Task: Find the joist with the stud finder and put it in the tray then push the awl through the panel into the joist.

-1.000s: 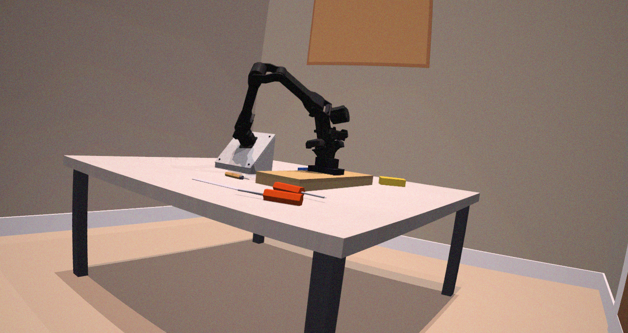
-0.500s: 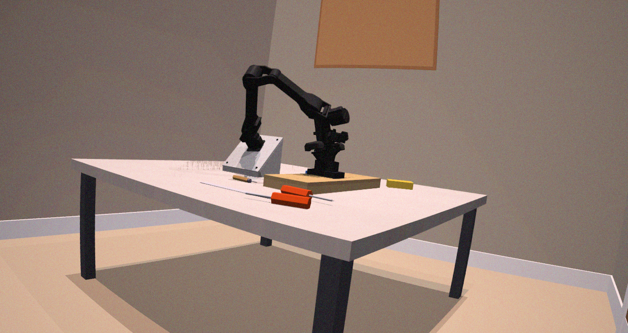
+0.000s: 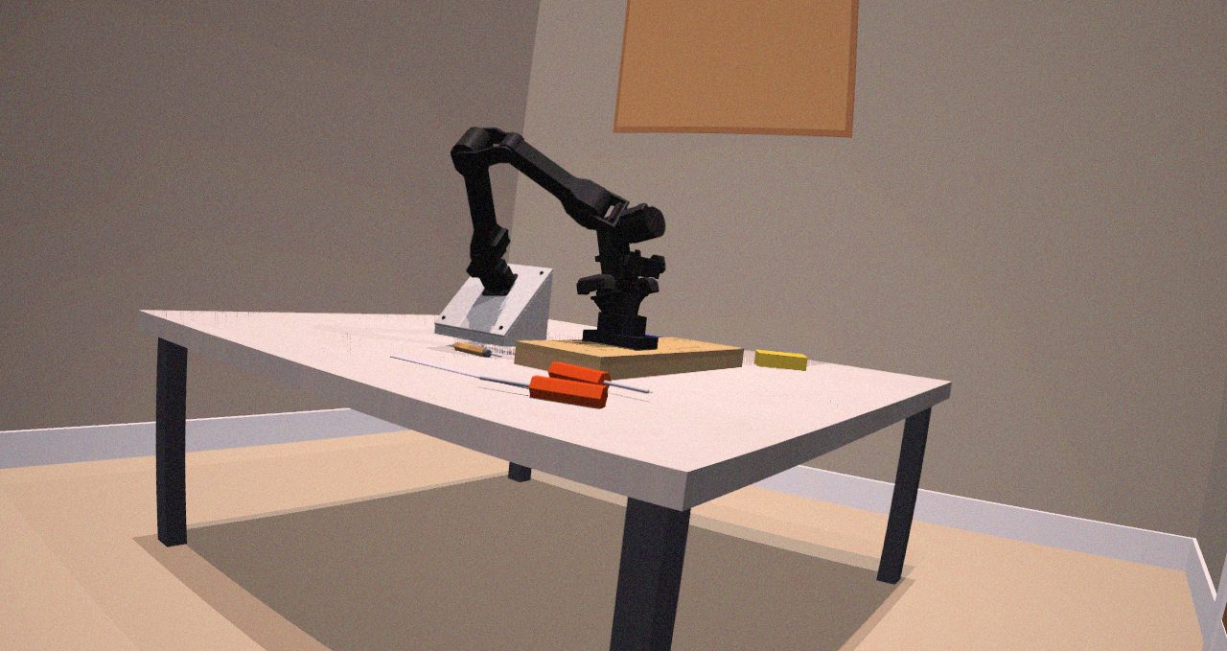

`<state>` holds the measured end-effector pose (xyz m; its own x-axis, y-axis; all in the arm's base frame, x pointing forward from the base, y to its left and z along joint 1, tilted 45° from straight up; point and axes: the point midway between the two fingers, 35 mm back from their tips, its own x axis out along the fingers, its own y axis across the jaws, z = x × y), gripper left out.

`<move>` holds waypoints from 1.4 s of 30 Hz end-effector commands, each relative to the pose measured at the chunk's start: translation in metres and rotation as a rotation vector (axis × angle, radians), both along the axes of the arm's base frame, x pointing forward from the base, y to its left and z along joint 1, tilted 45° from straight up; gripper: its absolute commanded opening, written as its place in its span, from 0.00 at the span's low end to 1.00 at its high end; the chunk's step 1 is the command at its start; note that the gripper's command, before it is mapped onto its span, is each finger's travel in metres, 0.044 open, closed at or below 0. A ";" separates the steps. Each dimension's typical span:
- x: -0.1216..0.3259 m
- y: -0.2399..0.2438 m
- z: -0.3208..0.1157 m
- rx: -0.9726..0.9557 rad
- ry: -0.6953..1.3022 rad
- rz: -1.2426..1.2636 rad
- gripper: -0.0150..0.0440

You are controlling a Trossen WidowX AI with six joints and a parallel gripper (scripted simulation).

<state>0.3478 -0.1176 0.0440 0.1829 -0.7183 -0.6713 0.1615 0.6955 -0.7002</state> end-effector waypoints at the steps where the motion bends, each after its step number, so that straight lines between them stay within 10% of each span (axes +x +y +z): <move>1: -0.003 -0.011 0.011 -0.003 0.002 -0.001 0.25; 42: -0.021 -0.091 0.093 -0.007 -0.001 -0.002 0.25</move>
